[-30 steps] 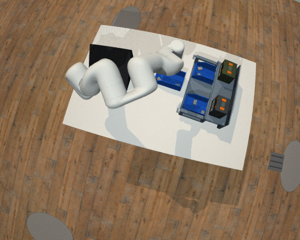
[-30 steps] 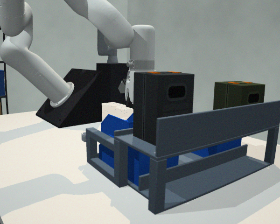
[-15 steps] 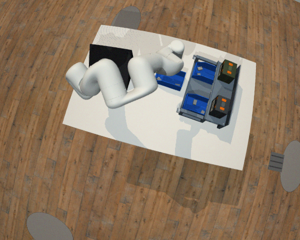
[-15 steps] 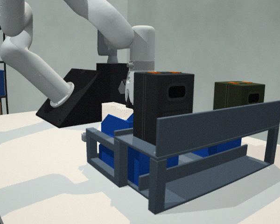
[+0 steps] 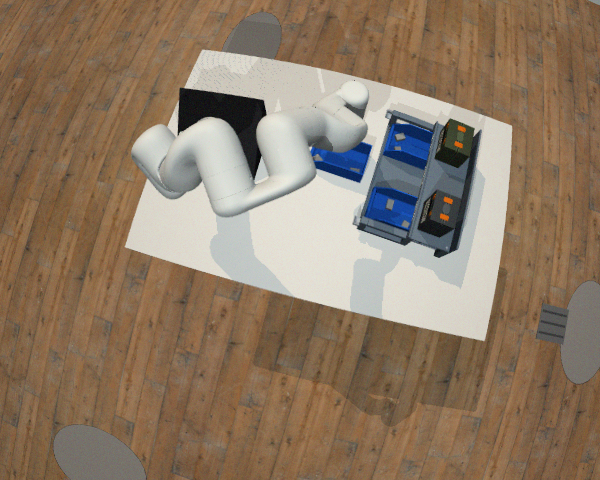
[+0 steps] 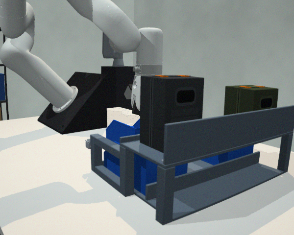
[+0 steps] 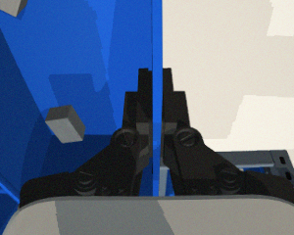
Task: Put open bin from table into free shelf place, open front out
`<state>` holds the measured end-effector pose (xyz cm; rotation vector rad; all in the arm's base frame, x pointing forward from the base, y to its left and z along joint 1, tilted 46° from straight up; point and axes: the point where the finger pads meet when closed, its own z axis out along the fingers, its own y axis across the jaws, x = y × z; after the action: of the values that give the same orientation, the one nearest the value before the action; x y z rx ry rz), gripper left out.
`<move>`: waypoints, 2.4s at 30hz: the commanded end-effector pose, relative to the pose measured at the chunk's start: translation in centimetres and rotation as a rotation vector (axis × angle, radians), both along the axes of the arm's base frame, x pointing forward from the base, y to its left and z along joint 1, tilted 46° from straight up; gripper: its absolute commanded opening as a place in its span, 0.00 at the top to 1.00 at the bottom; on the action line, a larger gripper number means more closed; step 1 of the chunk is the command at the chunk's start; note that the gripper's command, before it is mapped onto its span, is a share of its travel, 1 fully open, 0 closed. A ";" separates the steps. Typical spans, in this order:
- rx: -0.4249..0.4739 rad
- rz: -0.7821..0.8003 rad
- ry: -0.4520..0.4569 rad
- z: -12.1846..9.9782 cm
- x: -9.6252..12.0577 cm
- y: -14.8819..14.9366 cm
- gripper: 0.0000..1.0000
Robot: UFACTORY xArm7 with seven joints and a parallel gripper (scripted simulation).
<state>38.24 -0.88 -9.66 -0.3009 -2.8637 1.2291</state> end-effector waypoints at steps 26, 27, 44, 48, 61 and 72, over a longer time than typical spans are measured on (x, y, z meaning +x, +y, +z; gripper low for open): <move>0.001 0.002 0.001 -0.4 0.1 -0.2 1.00; 0.001 0.002 0.001 -0.4 0.1 -0.2 1.00; 0.001 0.002 0.000 -0.6 0.2 -0.3 1.00; 0.001 0.002 0.000 -0.6 0.2 -0.3 1.00; 0.000 0.001 0.001 -0.7 0.2 -0.4 0.72; 0.000 0.001 0.001 -0.7 0.2 -0.4 0.72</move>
<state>38.27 -1.50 -10.36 -0.3010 -2.8583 1.2319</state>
